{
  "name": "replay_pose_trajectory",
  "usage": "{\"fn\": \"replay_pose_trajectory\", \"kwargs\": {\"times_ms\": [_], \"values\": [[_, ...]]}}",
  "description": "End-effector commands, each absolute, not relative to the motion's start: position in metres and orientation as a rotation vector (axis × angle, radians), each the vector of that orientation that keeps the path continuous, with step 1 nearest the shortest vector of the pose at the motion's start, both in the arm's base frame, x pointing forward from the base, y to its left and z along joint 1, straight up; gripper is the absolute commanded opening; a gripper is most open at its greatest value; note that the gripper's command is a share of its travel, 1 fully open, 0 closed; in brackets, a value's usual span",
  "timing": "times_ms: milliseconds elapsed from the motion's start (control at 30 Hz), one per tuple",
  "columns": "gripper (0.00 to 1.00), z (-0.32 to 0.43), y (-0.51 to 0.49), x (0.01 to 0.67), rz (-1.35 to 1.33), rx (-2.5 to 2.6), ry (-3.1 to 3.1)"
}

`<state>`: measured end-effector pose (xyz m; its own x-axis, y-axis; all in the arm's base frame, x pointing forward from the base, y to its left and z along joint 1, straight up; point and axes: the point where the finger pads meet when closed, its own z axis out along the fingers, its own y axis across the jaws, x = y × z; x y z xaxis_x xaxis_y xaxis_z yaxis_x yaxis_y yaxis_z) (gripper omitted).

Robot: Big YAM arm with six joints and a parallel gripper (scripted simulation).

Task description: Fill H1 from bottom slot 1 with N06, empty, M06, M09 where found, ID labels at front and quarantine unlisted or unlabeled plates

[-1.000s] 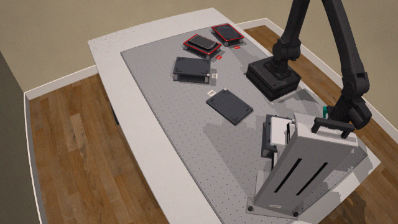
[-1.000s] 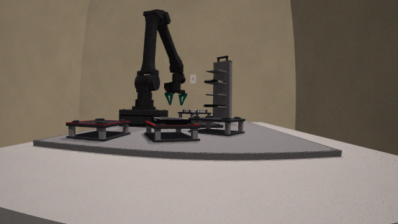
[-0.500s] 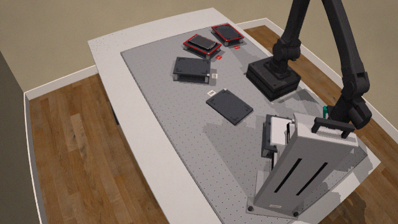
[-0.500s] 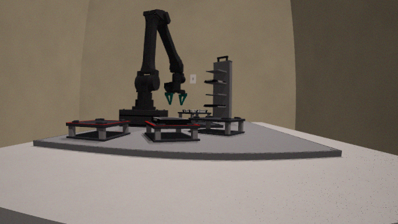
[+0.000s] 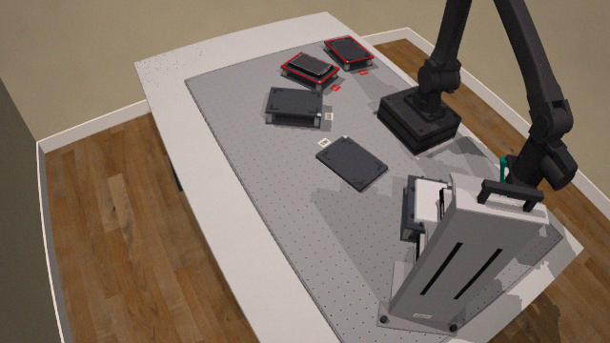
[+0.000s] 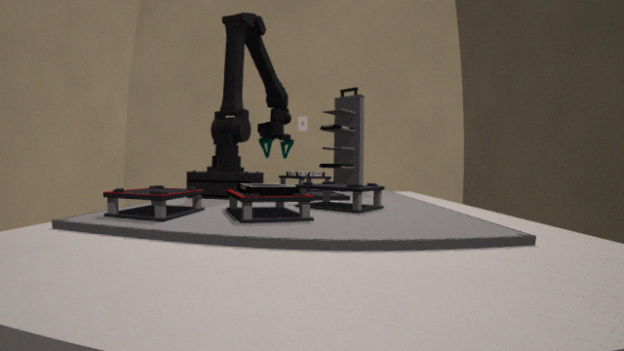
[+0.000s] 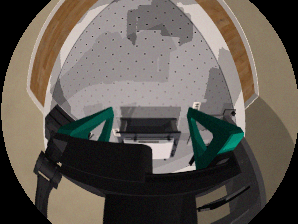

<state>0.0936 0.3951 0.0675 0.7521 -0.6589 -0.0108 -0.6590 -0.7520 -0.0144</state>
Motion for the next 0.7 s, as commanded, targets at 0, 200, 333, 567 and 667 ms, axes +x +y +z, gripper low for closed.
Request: {"fn": "replay_pose_trajectory", "kwargs": {"times_ms": [0, 200, 333, 567, 667], "values": [[1.00, 0.072, 0.394, 0.095, 0.004, -2.936, 1.092], [1.00, 0.104, 0.413, 0.099, 0.016, -2.878, 1.071], [1.00, 0.097, 0.398, 0.096, 0.009, -2.913, 1.084], [1.00, 0.114, 0.412, 0.099, 0.011, -2.901, 1.080], [1.00, 0.131, 0.406, 0.098, 0.015, -2.883, 1.073]]}}
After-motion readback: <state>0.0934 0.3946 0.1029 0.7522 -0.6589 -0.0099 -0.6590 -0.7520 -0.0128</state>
